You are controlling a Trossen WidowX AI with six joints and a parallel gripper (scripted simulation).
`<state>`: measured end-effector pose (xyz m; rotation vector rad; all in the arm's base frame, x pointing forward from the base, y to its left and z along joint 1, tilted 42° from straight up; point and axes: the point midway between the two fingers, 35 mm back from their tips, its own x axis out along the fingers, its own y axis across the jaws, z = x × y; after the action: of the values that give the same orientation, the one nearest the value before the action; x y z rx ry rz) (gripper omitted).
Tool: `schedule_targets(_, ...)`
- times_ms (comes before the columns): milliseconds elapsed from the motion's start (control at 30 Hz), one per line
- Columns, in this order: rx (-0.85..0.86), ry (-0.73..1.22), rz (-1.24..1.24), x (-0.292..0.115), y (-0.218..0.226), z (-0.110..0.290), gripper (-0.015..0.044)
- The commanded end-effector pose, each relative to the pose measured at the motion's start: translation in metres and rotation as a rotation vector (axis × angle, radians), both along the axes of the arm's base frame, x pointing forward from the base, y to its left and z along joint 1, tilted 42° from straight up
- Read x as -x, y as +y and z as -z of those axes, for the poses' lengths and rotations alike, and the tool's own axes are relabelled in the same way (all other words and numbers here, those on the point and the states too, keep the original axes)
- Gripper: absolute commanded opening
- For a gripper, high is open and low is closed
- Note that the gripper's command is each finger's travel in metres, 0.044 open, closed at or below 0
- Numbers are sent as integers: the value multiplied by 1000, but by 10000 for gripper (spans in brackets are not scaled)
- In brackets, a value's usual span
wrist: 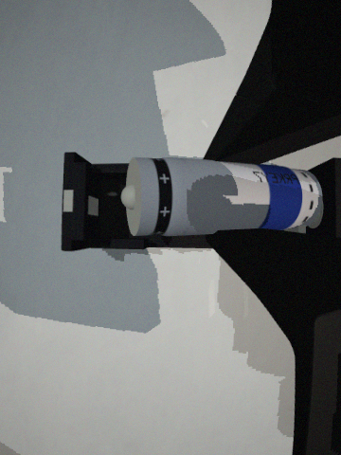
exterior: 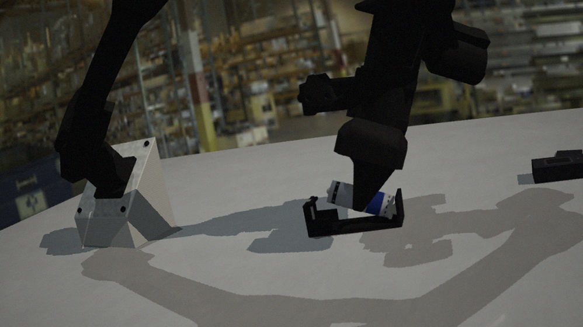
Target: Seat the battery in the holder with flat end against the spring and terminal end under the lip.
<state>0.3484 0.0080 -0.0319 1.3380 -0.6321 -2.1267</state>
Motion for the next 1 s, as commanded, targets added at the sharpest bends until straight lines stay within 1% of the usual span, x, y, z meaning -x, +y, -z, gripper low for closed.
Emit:
schedule_targets(0, -3, -20, -17, -2, -1, 1, 84)
schedule_targets(967, -34, -113, -78, 0, -3, 5, 84)
